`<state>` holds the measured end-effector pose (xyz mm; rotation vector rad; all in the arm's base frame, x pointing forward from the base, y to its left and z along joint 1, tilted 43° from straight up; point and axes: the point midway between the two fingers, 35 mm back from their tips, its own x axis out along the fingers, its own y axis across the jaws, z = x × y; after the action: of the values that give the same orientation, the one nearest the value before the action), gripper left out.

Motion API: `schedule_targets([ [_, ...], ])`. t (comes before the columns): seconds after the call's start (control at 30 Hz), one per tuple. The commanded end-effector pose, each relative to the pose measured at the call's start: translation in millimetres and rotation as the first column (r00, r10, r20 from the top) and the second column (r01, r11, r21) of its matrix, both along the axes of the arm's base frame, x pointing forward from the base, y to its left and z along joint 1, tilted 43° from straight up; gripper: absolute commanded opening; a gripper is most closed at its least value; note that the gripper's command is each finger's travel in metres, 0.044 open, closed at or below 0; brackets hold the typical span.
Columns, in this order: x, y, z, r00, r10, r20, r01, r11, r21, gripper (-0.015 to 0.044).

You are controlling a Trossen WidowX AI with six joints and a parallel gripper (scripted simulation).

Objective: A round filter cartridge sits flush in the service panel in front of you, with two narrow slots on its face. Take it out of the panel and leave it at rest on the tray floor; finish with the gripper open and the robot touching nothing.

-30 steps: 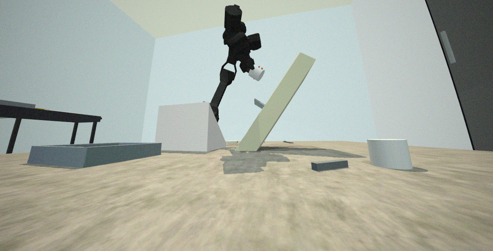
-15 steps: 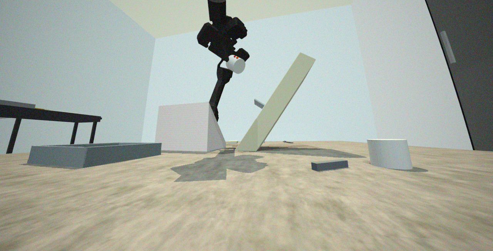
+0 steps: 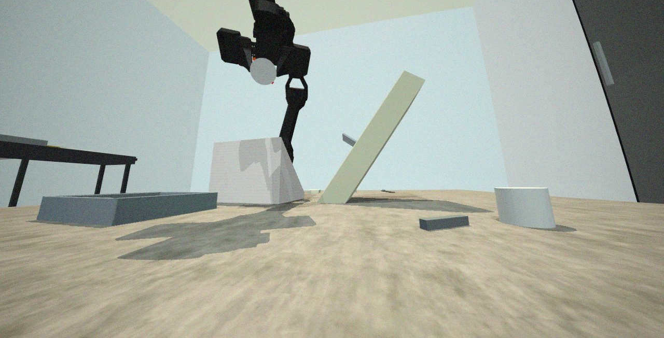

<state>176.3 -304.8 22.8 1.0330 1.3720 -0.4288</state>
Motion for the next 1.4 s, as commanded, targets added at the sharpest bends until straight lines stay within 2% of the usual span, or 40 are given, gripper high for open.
schedule_targets([
  [0.0,-4.5,-5.6,-3.2,0.999,-0.044,-0.027,0.044,0.999,-0.018,0.0000],
  [0.2,-12.9,-7.0,-10.6,0.997,-0.067,-0.047,0.066,0.998,-0.024,0.0000],
  [0.67,-94.7,-3.8,-74.2,0.932,-0.284,-0.226,0.269,0.958,-0.093,0.0000],
  [1.17,-177.2,32.6,-125.5,0.775,-0.494,-0.394,0.456,0.869,-0.193,0.0000],
  [1.37,-184.6,37.8,-129.4,0.755,-0.513,-0.409,0.472,0.858,-0.204,0.0000],
])
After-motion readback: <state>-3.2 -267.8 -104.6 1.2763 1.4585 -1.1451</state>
